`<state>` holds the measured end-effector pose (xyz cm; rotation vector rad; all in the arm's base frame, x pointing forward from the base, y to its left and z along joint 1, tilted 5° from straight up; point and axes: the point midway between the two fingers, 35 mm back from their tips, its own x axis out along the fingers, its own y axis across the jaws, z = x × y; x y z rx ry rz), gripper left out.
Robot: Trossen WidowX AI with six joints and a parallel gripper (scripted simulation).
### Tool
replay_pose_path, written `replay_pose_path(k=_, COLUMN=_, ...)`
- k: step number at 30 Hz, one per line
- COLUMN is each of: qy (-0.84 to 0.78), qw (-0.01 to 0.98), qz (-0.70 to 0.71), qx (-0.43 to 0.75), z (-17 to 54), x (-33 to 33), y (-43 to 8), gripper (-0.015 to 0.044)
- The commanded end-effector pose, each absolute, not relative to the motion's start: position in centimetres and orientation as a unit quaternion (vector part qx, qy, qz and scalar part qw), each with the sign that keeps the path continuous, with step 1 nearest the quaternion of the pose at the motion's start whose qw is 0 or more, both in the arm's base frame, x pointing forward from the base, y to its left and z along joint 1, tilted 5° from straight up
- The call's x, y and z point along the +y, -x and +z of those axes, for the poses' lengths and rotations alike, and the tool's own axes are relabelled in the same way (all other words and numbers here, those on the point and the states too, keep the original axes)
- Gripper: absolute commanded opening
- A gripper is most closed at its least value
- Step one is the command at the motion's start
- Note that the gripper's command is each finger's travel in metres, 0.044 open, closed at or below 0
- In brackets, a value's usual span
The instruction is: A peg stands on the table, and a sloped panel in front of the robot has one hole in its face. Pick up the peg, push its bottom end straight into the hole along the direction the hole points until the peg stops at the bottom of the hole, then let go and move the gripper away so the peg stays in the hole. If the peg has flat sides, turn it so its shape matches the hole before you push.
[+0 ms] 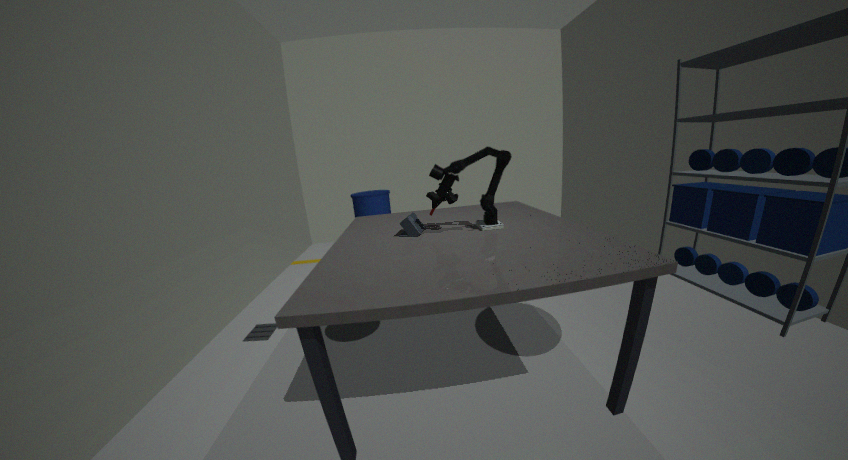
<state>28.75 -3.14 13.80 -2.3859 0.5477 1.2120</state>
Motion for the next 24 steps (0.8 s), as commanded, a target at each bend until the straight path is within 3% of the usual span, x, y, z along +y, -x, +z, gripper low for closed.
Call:
replay_pose_path(k=1, qy=0.864, qw=0.192, qz=0.426, qx=0.19, z=13.8, x=-2.8, y=-28.6, gripper=0.0)
replay_pose_path(k=24, qy=0.9, qw=0.149, qz=0.382, qx=0.15, z=13.8, x=-1.2, y=-28.2, gripper=0.0)
